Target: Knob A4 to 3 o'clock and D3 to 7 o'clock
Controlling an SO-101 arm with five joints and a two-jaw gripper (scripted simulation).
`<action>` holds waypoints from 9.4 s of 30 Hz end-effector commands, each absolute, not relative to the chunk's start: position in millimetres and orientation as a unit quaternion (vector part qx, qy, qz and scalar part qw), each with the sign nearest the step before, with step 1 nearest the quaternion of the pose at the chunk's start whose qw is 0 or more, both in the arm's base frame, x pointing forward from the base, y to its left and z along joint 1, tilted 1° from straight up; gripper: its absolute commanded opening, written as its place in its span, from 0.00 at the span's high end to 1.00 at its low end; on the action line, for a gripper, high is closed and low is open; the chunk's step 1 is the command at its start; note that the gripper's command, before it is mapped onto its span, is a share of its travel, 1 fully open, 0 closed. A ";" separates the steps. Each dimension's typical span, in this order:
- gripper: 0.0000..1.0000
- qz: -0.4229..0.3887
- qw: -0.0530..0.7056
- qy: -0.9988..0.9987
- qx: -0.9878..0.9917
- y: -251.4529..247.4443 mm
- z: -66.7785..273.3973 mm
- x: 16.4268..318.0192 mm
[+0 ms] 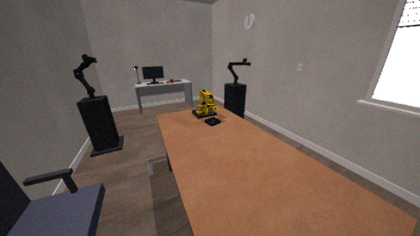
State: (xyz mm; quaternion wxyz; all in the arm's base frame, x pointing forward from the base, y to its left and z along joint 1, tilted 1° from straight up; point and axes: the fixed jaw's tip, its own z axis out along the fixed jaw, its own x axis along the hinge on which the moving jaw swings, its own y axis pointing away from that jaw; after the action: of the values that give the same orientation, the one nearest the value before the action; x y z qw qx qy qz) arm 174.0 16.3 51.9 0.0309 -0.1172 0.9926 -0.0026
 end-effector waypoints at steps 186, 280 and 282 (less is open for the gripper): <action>0.90 -0.008 -0.006 -0.480 -0.877 -24.6 54.9 206.2; 0.90 -0.006 -0.004 -0.480 -0.877 -30.7 32.8 267.2; 0.90 -0.006 -0.004 -0.480 -0.877 -30.7 32.8 267.2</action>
State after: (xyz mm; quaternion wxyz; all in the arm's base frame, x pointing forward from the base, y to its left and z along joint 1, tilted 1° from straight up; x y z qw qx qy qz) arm 270.8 -29.0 41.0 0.0136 0.8771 0.4798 0.0192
